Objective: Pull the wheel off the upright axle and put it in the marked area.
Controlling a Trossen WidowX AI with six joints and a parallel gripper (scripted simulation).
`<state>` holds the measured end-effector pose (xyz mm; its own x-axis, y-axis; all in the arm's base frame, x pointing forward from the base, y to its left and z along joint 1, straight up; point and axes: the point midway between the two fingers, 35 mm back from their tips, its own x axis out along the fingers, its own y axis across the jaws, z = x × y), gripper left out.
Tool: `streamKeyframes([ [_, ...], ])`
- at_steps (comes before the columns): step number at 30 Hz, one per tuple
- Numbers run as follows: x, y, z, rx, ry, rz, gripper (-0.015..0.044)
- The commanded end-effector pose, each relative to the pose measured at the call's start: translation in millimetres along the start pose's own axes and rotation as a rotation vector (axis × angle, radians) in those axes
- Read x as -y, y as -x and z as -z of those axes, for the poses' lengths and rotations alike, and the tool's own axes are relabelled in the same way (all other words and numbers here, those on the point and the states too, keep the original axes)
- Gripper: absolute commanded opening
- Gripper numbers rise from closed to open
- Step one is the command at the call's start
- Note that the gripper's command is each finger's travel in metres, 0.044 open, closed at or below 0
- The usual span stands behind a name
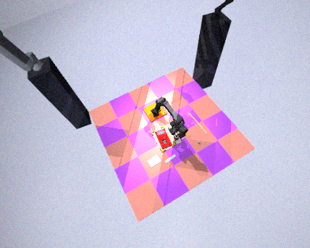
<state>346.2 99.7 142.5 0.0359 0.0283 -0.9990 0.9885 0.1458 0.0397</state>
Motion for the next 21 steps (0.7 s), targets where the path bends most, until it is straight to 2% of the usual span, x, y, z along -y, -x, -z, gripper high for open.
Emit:
streamKeyframes([
  [1,-2.8,0.4,-4.5,0.020,-0.009,0.004,0.0300],
  [9,-6.5,-7.5,-9.7,0.020,-0.009,0.003,0.0300],
  [21,-6.6,-66.9,-12.6,0.021,-0.009,0.003,0.0300],
])
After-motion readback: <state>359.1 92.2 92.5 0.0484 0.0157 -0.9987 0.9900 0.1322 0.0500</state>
